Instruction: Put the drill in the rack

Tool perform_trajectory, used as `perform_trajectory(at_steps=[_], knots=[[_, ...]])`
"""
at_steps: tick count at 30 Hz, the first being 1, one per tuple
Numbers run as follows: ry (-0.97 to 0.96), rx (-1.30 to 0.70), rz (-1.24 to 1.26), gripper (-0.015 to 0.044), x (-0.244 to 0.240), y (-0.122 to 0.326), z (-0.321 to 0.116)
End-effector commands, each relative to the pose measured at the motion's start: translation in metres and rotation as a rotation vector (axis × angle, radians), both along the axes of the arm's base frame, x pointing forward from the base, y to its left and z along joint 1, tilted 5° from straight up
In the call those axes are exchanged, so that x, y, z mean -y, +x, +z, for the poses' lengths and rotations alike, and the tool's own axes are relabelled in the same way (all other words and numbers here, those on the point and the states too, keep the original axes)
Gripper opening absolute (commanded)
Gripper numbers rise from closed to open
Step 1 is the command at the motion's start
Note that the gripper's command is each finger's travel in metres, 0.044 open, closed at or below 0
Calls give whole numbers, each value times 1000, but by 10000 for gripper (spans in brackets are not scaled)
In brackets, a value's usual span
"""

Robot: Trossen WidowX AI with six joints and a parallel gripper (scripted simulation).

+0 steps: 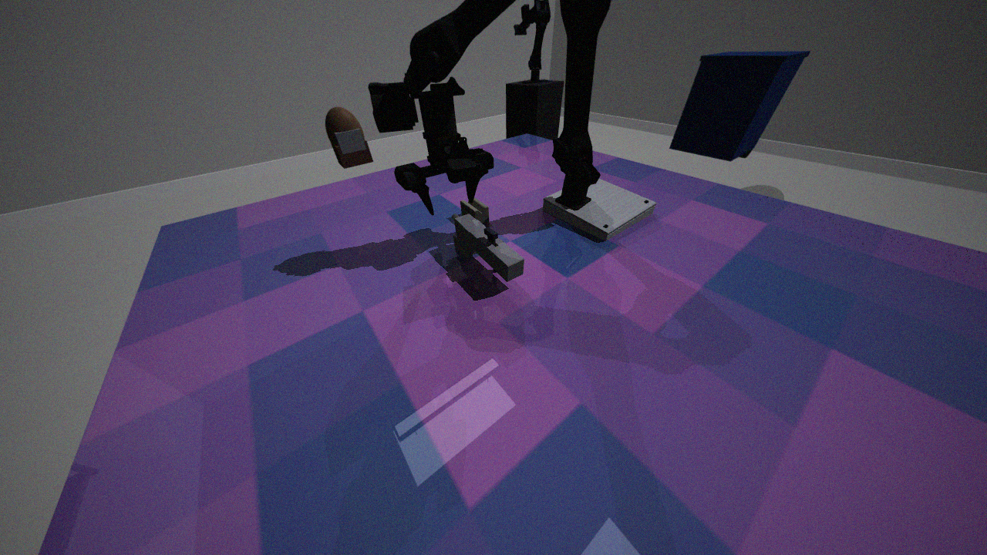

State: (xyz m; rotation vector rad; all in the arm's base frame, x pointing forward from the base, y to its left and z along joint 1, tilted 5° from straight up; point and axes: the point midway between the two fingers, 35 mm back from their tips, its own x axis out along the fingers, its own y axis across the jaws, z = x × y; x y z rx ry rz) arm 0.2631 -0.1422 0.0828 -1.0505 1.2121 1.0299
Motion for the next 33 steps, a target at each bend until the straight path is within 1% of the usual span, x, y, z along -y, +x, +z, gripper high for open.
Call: perform_trajectory(at_steps=[1, 7, 33], knots=[[3, 0, 11, 440, 0, -1, -1], [3, 0, 11, 440, -1, 0, -5], [5, 0, 11, 440, -14, 5, -45]])
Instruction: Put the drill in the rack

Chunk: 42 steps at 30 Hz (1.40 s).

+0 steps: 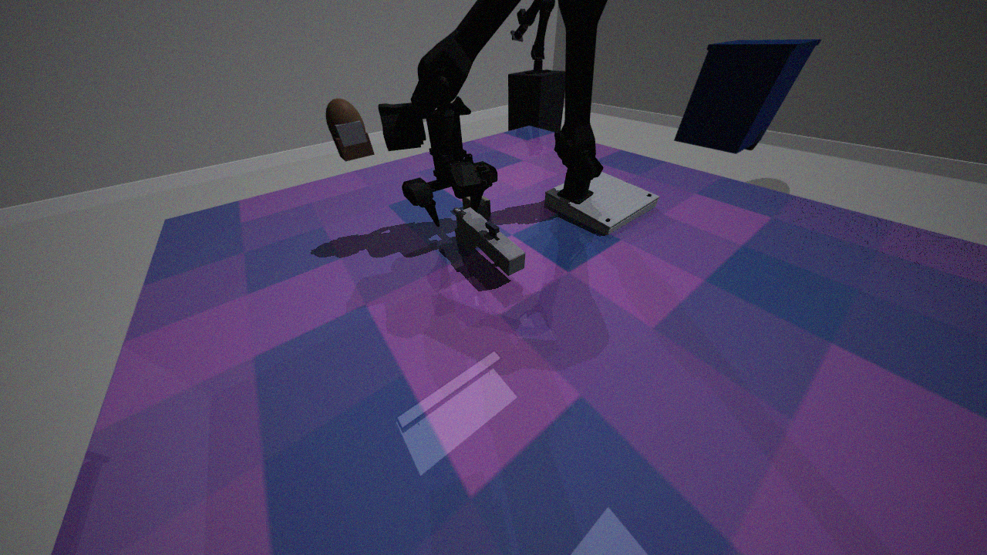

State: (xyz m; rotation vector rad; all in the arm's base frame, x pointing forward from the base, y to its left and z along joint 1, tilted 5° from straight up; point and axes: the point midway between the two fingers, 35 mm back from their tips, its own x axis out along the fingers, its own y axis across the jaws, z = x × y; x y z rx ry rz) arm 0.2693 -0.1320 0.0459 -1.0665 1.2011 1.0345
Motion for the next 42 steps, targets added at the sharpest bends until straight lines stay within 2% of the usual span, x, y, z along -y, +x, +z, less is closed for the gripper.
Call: perform_trajectory(at_steps=[1, 10, 26, 29, 42], knots=[[8, -8, -4, 440, -4, -1, -10], [8, -8, -4, 440, -6, -1, -15], [3, -4, 2, 20, -5, 0, -12], [3, -4, 2, 0, -5, 0, -12], [7, -8, -4, 0, 4, -2, -12]])
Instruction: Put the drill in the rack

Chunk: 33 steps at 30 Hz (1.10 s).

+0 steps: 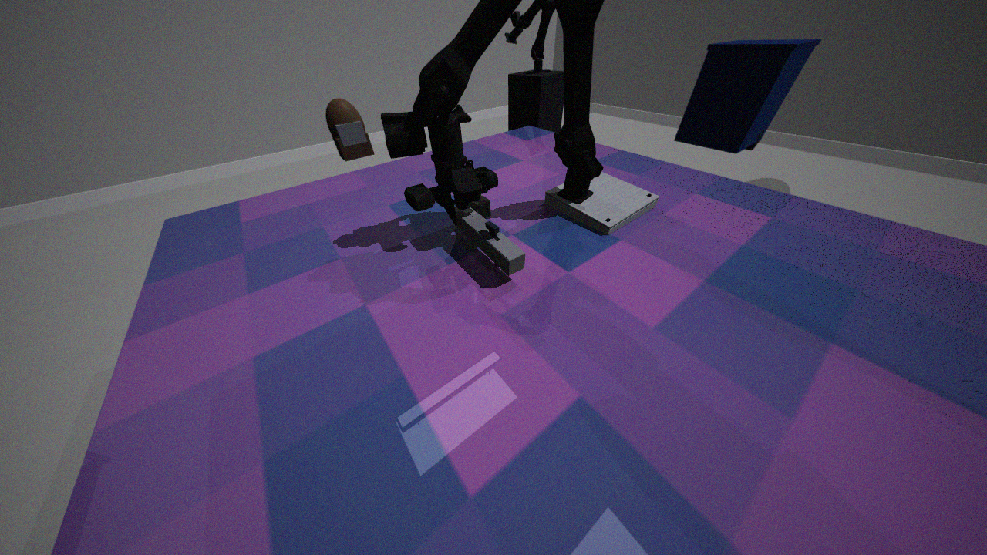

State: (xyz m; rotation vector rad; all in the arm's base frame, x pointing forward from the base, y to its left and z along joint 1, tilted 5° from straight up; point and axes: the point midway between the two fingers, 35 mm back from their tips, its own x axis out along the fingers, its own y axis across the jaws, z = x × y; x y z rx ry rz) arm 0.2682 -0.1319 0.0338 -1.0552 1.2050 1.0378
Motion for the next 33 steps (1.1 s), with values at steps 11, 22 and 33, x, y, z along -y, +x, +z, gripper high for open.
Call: perform_trajectory(at_steps=[11, 22, 33], knots=[[-1, -2, 2, 0, 20, -4, -1], [-2, -2, 2, 0, 35, -7, -1], [-3, -1, -2, 184, 35, -7, -1]])
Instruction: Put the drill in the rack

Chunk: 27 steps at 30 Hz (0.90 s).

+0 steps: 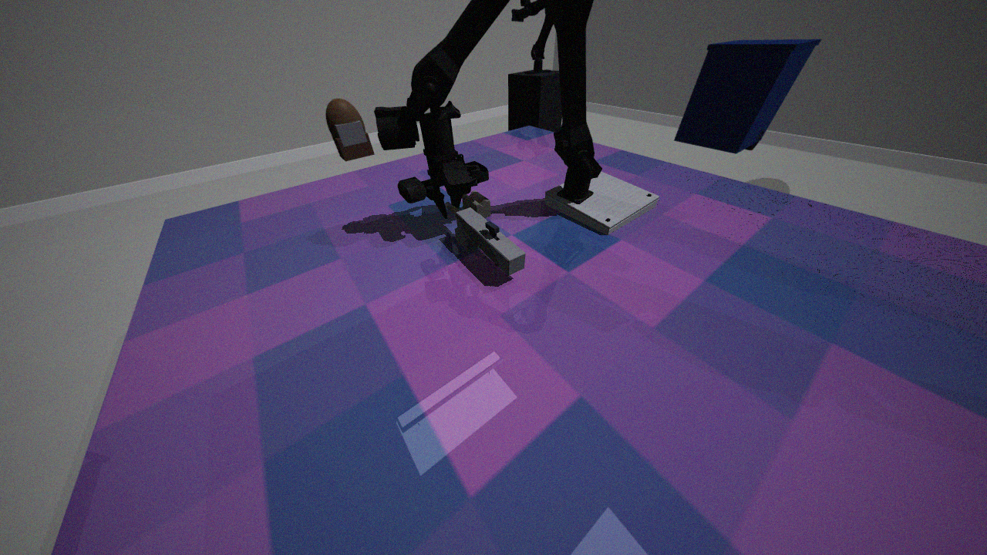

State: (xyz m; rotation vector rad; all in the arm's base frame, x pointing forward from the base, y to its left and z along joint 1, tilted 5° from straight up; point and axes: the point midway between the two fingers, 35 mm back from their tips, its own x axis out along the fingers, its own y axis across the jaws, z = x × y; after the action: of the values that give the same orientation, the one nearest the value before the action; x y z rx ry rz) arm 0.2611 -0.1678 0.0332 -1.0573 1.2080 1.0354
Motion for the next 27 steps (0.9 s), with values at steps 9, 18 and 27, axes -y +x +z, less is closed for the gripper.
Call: perform_trajectory(at_steps=[9, 18, 27], knots=[[2, -2, 2, 420, -4, 1, -1], [2, -2, 3, 440, -7, 2, -2], [3, -2, 3, 440, -11, 3, -3]])
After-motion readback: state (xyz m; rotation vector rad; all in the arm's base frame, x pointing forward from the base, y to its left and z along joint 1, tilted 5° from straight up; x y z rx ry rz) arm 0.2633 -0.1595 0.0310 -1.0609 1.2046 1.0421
